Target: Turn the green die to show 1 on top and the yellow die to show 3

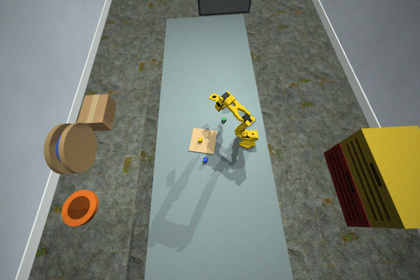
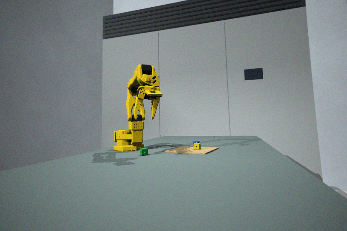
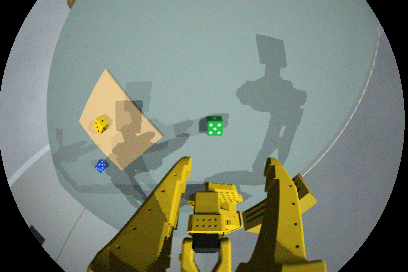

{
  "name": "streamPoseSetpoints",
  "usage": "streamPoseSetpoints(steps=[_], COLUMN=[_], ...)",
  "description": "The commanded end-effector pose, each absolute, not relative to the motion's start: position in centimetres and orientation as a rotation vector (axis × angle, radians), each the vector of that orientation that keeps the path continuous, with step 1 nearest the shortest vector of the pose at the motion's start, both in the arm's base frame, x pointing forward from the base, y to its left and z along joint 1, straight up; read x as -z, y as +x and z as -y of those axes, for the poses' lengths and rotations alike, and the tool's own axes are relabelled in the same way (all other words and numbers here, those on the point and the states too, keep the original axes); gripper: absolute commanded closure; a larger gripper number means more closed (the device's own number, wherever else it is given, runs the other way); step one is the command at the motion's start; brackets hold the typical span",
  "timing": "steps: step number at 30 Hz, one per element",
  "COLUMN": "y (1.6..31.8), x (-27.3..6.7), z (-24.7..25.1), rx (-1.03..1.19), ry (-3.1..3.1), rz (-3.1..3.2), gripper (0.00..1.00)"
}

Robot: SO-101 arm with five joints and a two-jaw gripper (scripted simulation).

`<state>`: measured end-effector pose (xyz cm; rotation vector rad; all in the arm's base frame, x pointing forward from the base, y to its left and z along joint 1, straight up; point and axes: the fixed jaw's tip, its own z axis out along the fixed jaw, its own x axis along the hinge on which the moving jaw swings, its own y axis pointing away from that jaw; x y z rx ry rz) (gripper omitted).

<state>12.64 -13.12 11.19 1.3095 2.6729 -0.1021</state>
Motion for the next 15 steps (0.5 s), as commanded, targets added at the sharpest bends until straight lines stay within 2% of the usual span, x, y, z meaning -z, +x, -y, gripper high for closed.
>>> streamPoseSetpoints(steps=[1,9,15], y=[13.0,13.0,12.9], x=[-11.8,-11.7,-10.2], z=[13.2,13.2,13.1], rx=[0.113,0.108,0.058], ry=[1.303,1.308,1.347], rz=[-2.643,-2.651,-2.731], gripper=[0.72,0.72,0.72])
